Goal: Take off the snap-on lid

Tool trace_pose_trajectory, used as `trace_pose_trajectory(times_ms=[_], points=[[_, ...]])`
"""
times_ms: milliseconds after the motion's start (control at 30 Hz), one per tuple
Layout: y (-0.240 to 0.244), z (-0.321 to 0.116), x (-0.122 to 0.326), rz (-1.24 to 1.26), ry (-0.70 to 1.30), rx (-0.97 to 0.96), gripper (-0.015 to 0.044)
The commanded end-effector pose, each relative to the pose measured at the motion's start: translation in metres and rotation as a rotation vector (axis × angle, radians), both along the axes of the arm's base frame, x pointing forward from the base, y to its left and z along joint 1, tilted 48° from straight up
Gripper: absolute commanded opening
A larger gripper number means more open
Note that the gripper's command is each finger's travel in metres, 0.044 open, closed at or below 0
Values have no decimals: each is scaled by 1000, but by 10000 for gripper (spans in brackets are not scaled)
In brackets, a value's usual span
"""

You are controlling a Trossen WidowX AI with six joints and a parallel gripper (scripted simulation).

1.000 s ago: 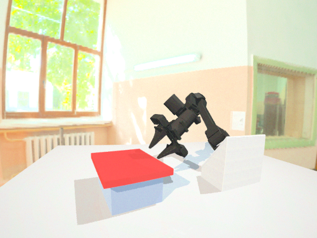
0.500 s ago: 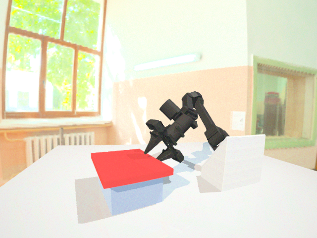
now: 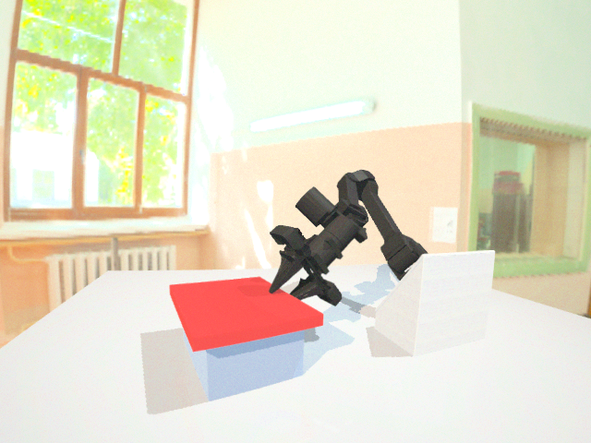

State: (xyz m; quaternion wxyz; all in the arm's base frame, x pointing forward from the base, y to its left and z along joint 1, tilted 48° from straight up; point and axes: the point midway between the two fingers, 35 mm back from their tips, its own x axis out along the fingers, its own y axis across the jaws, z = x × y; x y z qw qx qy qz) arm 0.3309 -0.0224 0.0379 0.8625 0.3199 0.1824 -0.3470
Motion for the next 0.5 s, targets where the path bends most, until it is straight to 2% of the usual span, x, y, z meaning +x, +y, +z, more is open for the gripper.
trace_pose_trajectory(times_ms=[0,100,267,467], points=[[1,-1,0,6,2,2,142],[1,-1,0,6,2,2,122],[1,-1,0,6,2,2,0],[1,0,0,0,1,0,0]])
